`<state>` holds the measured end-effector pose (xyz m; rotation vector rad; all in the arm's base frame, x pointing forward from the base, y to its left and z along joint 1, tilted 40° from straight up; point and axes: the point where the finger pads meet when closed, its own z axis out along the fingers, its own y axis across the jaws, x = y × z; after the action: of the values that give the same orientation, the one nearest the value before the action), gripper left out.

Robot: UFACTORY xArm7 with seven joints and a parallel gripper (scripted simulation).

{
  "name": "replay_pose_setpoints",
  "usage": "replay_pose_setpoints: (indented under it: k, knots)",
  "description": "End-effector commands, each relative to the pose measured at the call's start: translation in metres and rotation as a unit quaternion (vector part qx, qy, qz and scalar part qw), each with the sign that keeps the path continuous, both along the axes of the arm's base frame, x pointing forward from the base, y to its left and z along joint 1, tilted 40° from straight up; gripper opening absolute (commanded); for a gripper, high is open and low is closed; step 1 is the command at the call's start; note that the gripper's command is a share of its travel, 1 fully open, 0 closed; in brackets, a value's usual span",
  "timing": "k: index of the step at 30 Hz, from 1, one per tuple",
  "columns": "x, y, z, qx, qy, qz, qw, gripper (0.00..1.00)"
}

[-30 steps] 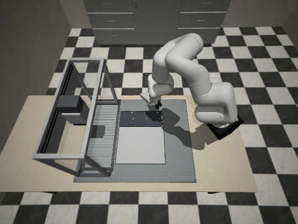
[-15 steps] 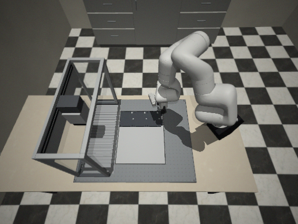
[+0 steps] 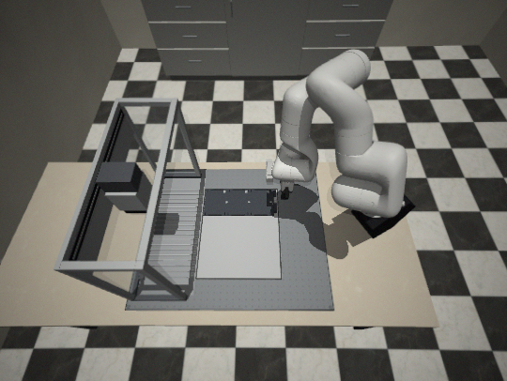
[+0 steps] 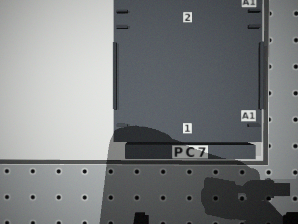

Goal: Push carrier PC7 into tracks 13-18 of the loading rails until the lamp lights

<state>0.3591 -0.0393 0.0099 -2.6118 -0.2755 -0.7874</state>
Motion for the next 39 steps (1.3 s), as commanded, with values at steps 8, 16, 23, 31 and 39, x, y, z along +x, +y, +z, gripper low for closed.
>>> replay_pose_setpoints:
  k: [8, 16, 23, 31, 39]
  knots:
    - [-0.001, 0.000, 0.000, 0.000, -0.001, -0.005, 1.000, 0.82]
    - [0.004, 0.004, -0.008, 0.000, -0.001, -0.005, 1.000, 0.82]
    - [0.010, 0.009, -0.017, 0.000, -0.001, -0.005, 1.000, 0.82]
    - [0.015, 0.014, -0.025, 0.000, -0.001, -0.005, 1.000, 0.82]
    - [0.021, 0.019, -0.034, 0.000, -0.001, -0.005, 1.000, 0.82]
